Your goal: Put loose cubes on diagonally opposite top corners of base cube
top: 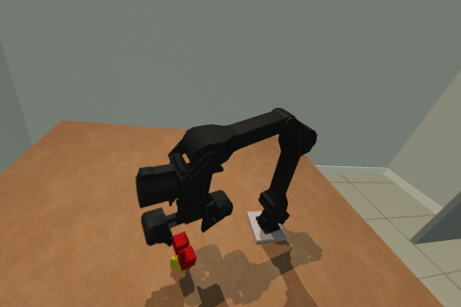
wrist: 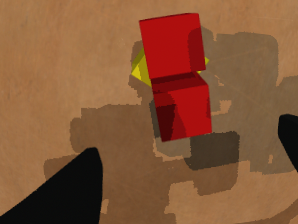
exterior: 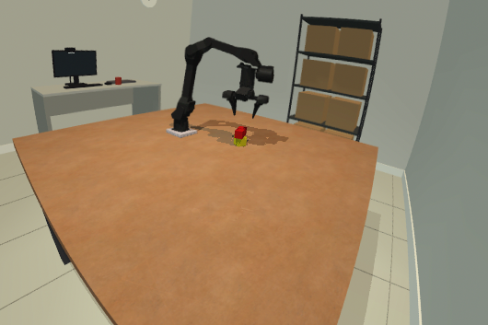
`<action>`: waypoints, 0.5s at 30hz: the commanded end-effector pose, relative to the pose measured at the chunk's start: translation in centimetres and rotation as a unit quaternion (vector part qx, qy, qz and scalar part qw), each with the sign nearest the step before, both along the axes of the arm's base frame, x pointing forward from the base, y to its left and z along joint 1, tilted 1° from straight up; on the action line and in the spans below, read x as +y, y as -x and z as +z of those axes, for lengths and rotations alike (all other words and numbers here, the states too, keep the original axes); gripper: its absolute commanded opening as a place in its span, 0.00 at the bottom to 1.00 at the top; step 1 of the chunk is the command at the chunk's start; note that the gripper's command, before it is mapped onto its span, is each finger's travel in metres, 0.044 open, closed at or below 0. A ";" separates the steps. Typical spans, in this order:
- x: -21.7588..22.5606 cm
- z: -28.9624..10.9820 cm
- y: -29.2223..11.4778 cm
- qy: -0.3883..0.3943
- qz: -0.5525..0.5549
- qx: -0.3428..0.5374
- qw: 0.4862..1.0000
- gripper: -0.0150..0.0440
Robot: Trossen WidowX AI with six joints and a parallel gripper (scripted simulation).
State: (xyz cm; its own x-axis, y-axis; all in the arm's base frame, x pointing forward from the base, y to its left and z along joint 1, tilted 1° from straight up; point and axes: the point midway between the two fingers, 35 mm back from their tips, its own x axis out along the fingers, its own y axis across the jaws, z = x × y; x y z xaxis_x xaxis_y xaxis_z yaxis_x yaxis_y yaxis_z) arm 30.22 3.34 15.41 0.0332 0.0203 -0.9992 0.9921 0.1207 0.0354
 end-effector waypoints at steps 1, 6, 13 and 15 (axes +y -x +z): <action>4.9 0.2 0.7 -0.002 0.006 0.000 1.000 0.93; 11.0 0.4 2.6 -0.005 0.006 0.001 1.000 0.93; 11.2 0.4 2.7 -0.005 0.006 0.001 1.000 0.93; 11.2 0.4 2.7 -0.005 0.006 0.001 1.000 0.93</action>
State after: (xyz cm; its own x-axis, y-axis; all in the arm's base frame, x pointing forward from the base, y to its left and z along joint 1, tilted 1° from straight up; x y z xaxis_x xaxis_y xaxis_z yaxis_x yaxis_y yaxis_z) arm 27.57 14.33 15.78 0.0315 0.0309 -0.9990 0.9898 0.1378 0.0355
